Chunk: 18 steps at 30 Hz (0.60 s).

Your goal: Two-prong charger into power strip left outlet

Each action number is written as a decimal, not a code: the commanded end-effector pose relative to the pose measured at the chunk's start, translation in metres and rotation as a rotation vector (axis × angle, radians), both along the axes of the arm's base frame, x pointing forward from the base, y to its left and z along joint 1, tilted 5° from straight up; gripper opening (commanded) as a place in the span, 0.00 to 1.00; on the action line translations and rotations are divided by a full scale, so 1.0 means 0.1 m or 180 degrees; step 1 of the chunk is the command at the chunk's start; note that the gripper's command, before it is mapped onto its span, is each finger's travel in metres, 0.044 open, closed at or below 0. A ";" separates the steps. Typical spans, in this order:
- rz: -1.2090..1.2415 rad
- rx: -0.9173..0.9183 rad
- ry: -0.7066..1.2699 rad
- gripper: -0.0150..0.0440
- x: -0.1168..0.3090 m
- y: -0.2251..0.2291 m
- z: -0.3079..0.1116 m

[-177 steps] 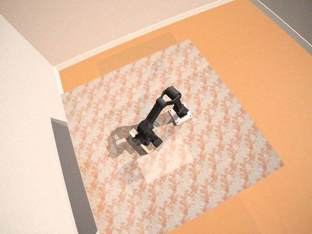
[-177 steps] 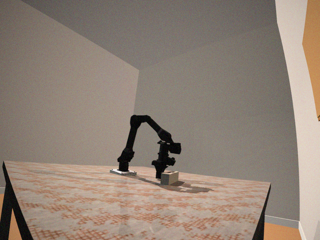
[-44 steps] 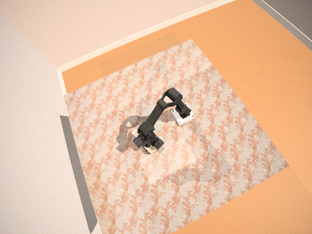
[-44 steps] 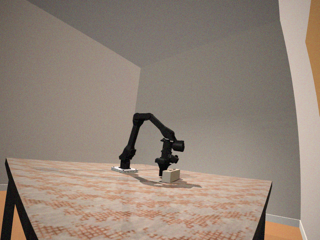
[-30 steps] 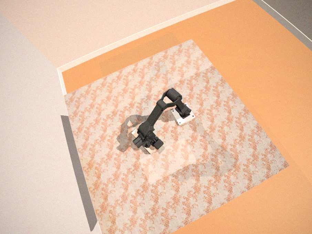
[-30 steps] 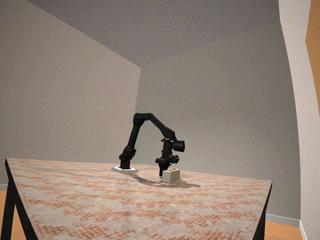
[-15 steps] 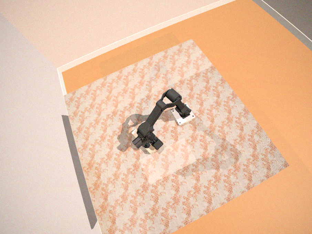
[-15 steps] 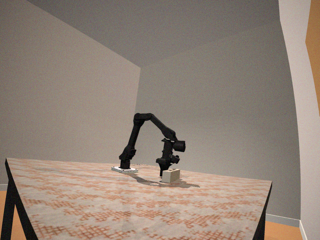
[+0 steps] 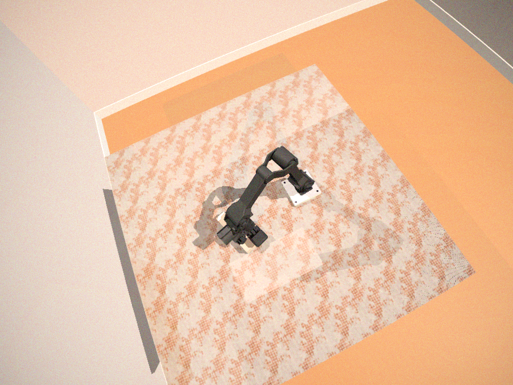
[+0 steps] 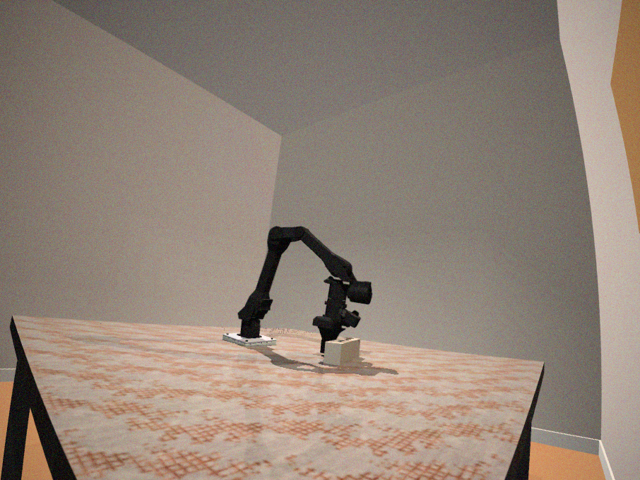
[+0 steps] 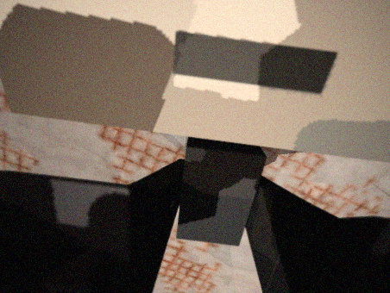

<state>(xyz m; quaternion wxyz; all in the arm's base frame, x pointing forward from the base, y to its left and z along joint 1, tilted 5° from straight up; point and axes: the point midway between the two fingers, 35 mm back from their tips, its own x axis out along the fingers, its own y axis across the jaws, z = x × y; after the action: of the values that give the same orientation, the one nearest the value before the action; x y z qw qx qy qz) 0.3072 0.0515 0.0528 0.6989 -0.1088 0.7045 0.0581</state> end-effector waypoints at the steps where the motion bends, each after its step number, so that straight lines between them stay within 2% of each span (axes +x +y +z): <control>1: 0.0003 -0.0001 -0.0026 0.25 0.03 0.01 0.02; 18: 0.0003 -0.0001 -0.0027 0.25 0.08 0.02 0.02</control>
<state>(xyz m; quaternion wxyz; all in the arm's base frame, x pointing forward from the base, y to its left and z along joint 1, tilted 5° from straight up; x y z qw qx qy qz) 0.3077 0.0515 0.0527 0.6939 -0.1096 0.7094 0.0577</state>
